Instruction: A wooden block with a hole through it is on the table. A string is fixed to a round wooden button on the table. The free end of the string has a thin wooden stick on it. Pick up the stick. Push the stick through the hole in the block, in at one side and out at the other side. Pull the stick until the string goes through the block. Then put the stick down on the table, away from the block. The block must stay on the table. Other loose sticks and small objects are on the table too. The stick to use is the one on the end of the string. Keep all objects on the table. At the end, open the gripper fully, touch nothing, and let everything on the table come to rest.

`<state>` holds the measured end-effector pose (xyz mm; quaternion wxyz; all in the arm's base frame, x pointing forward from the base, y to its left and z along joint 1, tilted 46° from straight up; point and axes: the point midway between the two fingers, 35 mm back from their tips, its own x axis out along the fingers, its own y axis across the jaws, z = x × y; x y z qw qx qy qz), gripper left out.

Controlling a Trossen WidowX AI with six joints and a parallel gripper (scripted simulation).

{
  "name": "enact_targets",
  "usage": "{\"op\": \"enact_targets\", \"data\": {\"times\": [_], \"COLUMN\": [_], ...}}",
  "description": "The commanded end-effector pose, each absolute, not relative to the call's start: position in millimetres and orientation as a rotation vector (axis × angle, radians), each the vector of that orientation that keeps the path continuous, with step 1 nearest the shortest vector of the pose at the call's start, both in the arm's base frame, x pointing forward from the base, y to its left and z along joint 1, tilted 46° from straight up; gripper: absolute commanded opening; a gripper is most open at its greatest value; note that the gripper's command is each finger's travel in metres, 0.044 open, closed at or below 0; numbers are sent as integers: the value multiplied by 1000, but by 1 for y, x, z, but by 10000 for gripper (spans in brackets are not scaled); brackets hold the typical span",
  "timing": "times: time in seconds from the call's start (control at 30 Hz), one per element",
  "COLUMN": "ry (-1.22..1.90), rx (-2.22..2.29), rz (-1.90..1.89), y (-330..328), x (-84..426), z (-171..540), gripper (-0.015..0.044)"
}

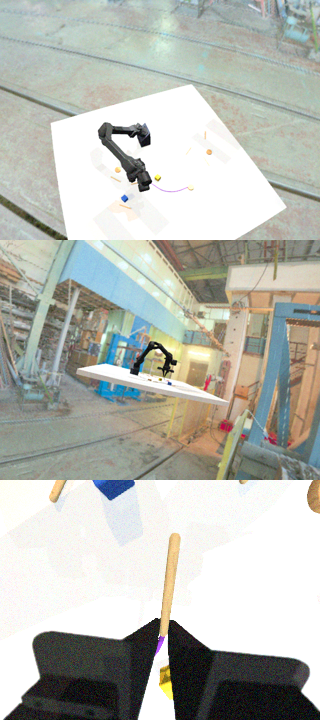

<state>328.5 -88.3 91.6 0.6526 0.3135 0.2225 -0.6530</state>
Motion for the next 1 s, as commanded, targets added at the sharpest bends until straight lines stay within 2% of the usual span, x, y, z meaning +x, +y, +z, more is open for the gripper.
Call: {"op": "enact_targets", "data": {"times": [0.0, 0.97], "ry": [623, 1232], "rx": [583, -249], "rz": [-1424, -907], "y": [-87, -76], "x": [332, 352], "z": [90, 81], "gripper": [0, 0]}}
